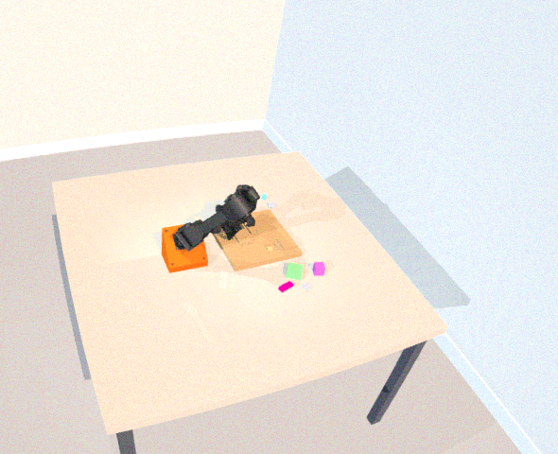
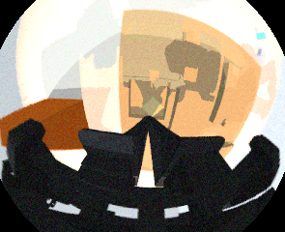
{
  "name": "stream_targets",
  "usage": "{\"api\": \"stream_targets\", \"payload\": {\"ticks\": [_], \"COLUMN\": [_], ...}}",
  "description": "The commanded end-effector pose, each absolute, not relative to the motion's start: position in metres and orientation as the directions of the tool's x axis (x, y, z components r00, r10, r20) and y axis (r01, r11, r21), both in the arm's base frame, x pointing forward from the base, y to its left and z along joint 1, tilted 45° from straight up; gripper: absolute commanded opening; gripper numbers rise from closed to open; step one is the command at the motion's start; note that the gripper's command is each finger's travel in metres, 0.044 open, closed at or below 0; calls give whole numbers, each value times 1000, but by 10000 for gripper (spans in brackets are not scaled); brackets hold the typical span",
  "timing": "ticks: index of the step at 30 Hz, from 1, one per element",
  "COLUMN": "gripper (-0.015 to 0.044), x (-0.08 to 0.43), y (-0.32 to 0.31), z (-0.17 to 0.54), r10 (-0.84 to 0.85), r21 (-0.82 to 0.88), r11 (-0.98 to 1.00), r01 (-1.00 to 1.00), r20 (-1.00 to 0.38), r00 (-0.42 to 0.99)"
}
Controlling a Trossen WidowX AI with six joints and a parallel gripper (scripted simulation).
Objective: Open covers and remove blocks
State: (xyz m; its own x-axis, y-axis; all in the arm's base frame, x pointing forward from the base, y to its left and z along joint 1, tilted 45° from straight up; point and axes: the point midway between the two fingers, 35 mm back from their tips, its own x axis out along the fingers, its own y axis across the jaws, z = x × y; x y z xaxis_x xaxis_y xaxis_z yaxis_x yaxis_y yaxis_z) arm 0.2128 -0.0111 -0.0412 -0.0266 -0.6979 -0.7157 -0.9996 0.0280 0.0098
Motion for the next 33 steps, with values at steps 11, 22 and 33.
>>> {"api": "stream_targets", "payload": {"ticks": [11,22,33], "gripper": [0,0,0], "x": [215,215,215], "y": [0,8,16], "z": [-52,-59,-67], "r10": [-694,-693,-693], "r21": [6,6,6], "r11": [33,33,34], "r01": [-999,-999,-999], "r20": [-719,-720,-720], "r00": [-27,-27,-27]}}
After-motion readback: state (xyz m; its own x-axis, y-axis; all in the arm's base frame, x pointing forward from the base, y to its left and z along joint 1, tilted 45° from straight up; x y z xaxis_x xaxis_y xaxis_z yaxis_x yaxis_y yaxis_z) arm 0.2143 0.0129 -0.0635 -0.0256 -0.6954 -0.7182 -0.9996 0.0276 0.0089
